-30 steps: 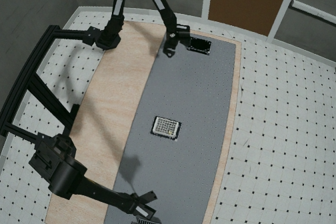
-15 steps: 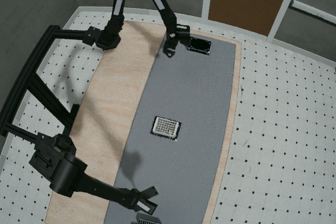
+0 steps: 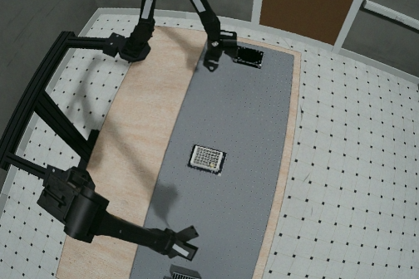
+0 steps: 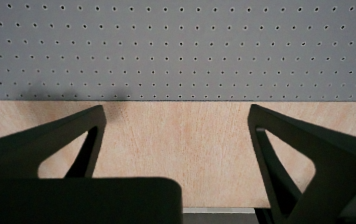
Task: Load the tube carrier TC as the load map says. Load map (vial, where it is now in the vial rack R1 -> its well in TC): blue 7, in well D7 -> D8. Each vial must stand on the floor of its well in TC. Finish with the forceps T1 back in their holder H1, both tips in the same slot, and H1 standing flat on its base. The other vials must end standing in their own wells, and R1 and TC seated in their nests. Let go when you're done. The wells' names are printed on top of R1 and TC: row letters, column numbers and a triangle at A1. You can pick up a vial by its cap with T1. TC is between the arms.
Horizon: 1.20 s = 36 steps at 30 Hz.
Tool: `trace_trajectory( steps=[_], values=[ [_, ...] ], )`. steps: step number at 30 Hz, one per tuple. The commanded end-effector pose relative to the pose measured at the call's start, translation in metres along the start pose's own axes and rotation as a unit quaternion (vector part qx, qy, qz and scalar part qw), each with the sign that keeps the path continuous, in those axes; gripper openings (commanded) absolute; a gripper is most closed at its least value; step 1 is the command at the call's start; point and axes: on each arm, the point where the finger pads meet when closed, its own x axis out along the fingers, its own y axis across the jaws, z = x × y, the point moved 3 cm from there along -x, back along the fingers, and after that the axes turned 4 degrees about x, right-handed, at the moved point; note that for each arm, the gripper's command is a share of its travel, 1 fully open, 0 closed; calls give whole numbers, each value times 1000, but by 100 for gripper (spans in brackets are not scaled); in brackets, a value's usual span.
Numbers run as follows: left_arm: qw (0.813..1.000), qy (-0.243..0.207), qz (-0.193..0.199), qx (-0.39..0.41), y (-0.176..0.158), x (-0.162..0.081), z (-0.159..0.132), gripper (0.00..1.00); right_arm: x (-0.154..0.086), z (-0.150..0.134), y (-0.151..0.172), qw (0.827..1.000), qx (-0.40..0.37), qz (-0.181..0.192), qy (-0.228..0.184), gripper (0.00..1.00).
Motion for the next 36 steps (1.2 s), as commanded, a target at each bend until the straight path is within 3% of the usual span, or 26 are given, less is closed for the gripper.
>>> trace_trajectory(
  steps=[1,36],
  values=[
    [1000,-8,2,4,1,-2,7,100,-8,10,2,1000,5,-13,-12,9],
    [1000,-8,2,4,1,-2,7,100,2,37,50,1000,2,1,-1,9]
  ],
)
